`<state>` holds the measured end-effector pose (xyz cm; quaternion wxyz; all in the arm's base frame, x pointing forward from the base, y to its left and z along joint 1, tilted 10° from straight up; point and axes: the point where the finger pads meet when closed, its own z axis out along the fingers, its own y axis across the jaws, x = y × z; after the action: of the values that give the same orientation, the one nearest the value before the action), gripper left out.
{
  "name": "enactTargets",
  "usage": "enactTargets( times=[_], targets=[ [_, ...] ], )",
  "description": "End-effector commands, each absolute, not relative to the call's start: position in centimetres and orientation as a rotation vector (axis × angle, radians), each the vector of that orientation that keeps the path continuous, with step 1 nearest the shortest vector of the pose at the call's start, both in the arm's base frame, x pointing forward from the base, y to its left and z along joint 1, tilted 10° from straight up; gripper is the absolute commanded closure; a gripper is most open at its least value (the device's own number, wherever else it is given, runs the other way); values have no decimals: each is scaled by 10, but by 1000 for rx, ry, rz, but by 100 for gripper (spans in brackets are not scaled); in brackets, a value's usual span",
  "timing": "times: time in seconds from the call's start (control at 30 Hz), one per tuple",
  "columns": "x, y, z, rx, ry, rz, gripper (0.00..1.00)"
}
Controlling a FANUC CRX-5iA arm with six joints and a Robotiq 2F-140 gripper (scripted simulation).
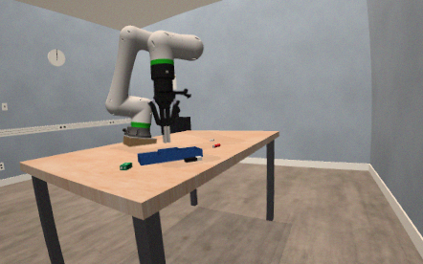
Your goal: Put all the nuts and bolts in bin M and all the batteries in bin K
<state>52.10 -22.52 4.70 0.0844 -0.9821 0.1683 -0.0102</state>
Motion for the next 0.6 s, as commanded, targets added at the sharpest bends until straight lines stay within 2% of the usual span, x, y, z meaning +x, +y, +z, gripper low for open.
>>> enactTargets(
  times=[0.0, 0.57],
  targets=[
    [526, -217, 49, -2930, 502, -31, 85],
    [558, -152, 61, -2930, 502, -31, 85]
  ],
)
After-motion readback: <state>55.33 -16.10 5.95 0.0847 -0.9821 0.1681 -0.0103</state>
